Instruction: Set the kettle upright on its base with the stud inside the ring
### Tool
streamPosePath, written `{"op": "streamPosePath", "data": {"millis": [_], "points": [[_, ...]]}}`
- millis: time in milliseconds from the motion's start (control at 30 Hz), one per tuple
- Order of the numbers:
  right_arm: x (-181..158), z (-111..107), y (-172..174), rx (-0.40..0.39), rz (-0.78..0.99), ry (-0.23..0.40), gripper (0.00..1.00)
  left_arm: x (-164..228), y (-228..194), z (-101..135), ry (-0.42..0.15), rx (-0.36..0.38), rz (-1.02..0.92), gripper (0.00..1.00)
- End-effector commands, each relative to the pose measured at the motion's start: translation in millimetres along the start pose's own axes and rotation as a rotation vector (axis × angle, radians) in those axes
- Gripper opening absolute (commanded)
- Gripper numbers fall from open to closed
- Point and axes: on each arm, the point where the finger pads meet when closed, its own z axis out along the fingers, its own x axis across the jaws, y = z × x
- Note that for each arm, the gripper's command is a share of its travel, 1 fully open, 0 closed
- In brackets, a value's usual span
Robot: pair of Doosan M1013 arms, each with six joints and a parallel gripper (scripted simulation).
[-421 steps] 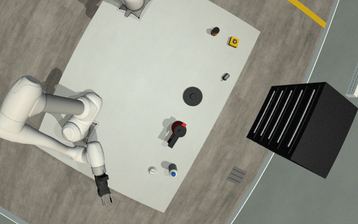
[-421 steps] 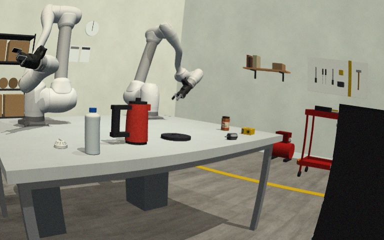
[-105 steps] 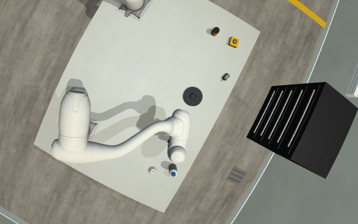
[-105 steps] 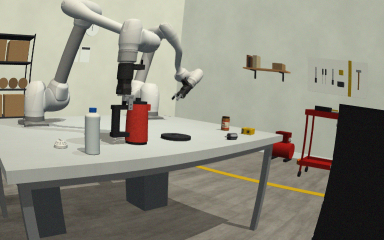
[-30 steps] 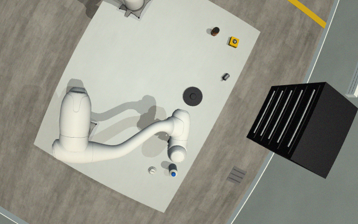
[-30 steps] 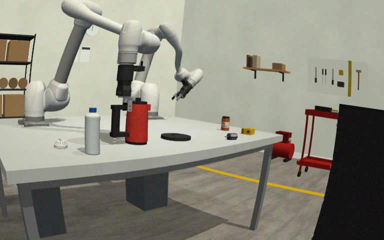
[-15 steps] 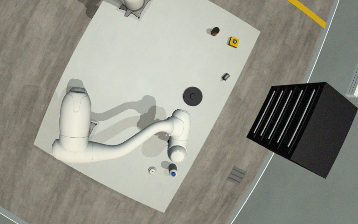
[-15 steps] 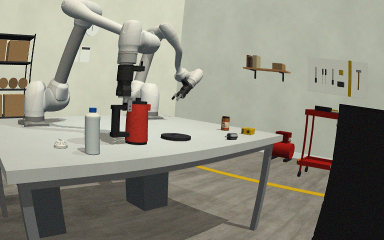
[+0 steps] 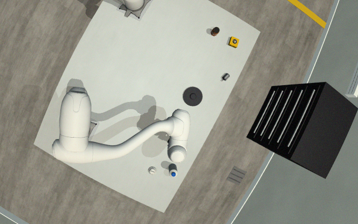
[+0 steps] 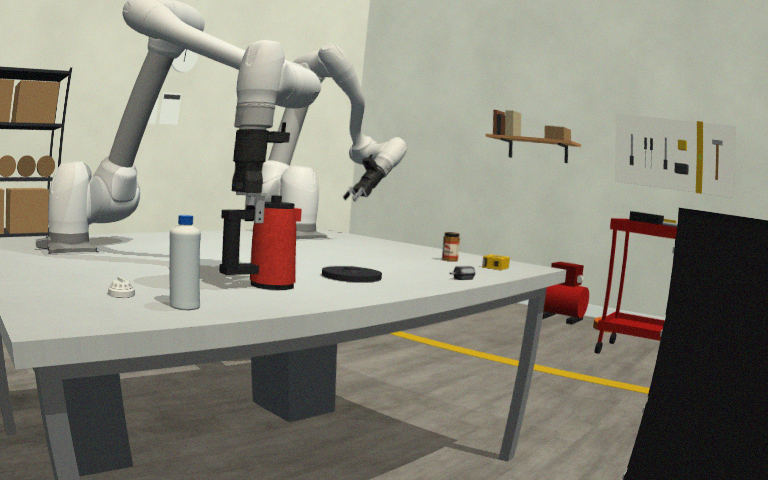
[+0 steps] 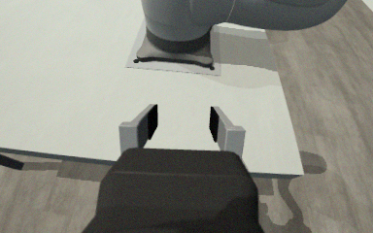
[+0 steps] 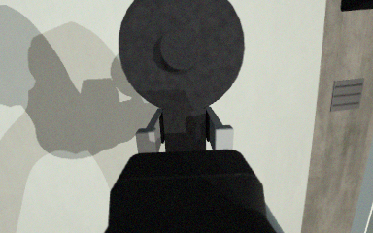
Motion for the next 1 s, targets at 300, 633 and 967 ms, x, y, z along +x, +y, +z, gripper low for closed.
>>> {"op": "streamPosePath", "data": {"millis": [300,633,967], "points": [[0,-4,0,0.001,0.000,0.001,0.00,0,0,0,0.000,-0.001,0.000,1.00],[0,-15,0,0.001,0.000,0.001,0.00,0,0,0,0.000,-0.001,0.000,1.00],[0,-33,0,0.001,0.000,0.001,0.00,0,0,0,0.000,-0.001,0.000,1.00]]}}
